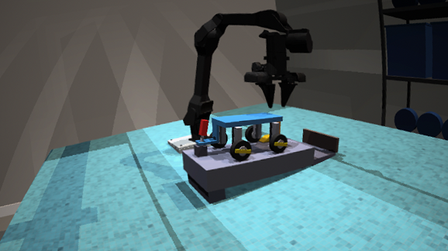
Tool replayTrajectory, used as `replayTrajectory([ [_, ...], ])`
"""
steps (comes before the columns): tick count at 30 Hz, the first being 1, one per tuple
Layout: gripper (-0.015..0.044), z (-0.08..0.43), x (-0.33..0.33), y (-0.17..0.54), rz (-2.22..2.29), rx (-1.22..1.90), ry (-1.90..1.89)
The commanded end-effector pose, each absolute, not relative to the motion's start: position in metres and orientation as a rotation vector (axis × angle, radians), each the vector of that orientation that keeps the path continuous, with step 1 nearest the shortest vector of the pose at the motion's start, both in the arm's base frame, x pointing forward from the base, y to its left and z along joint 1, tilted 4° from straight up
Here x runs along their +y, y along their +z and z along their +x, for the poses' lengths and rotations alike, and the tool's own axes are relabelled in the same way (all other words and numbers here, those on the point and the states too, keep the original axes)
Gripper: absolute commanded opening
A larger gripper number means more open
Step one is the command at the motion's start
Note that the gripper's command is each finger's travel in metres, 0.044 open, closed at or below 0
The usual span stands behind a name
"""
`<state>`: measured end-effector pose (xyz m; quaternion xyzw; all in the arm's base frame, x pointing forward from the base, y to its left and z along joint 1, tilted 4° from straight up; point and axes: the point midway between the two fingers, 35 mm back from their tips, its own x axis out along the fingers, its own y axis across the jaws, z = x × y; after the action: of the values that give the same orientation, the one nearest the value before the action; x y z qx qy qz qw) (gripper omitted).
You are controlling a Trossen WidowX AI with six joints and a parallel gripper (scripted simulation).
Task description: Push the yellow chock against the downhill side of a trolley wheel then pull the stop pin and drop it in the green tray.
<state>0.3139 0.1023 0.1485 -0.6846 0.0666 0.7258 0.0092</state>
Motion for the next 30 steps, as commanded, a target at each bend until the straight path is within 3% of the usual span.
replayTrajectory([
  [1,0.0295,0.313,0.102,0.146,-2.134,0.21,2.273],
  [5,0.019,0.315,0.089,0.151,-2.125,0.281,2.224],
  [21,0.019,0.332,-0.045,0.176,-1.648,1.189,1.495],
  [30,0.019,0.32,-0.117,0.189,-1.314,1.514,1.033],
])
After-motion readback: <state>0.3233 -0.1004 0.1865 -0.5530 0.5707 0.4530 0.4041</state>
